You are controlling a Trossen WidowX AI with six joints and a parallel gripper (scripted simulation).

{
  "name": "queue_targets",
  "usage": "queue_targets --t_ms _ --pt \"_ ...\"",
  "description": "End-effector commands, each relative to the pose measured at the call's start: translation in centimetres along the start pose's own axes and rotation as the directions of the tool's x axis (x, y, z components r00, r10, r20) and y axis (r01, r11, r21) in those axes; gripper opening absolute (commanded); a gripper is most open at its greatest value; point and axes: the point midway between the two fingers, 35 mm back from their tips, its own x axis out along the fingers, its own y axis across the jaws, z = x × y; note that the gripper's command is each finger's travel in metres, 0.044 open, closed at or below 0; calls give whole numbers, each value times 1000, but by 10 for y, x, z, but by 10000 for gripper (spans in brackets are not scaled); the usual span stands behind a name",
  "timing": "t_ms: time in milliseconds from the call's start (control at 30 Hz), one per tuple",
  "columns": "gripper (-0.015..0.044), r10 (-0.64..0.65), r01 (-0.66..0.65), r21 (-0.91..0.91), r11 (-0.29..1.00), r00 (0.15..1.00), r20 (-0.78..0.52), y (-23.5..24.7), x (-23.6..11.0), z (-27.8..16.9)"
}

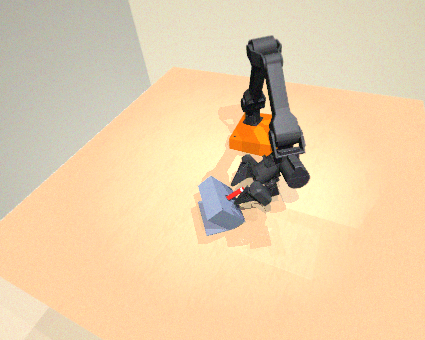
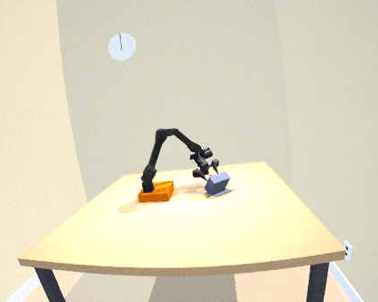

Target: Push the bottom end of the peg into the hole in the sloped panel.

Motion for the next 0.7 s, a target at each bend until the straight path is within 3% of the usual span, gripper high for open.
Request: queue_targets --t_ms 0,667 --pt "440 -2 2 5 1000 1000 2 -1 -6 0" --pt "440 0 0 1 1000 1000 10 -3 -39 4"
